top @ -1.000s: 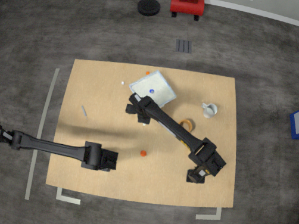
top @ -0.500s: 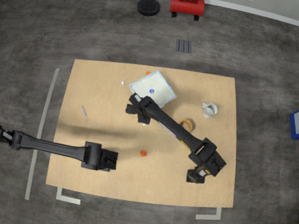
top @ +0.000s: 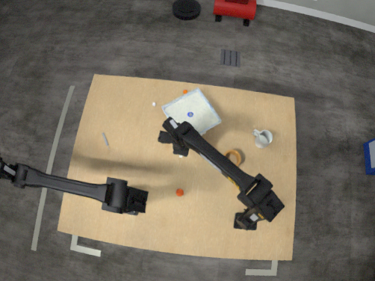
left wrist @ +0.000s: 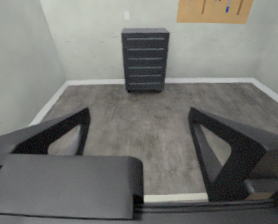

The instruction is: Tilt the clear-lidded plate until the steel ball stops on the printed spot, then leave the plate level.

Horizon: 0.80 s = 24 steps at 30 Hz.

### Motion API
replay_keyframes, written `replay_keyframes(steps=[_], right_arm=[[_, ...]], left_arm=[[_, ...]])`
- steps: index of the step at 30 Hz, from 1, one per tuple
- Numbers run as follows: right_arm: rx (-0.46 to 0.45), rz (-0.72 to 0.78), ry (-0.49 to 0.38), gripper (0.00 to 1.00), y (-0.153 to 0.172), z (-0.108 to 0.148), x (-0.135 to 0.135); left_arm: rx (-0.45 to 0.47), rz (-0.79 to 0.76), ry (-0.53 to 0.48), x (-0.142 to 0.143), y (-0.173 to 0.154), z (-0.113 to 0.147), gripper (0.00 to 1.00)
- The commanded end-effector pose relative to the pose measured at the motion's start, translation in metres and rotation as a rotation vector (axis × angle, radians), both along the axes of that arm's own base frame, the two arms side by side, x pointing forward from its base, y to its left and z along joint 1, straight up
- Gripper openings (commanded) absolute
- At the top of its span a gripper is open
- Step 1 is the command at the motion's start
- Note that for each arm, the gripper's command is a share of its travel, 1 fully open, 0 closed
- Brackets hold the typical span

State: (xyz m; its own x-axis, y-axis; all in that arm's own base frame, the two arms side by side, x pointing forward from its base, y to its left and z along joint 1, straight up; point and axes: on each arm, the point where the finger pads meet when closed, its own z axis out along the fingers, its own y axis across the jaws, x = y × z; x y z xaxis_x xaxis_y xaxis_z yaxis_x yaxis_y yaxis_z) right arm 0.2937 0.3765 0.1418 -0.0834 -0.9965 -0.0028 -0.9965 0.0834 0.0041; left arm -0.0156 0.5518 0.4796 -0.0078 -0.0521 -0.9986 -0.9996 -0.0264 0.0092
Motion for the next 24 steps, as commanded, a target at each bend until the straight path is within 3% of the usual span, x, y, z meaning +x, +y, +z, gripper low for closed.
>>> replay_keyframes(steps=[1,23,24], right_arm=[[0.034,-0.014,-0.037,0.0,0.0096,0.0241,0.0175],[0.037,-0.011,-0.04,0.0,0.0097,0.0285,0.019],[0.037,-0.011,-0.04,0.57,0.0097,0.0285,0.019]], left_arm=[[0.052,0.018,-0.007,-0.0082,-0.0075,0.0209,1.0],[0.052,0.018,-0.007,-0.0082,-0.0075,0.0209,1.0],[0.052,0.018,-0.007,-0.0082,-0.0075,0.0209,1.0]])
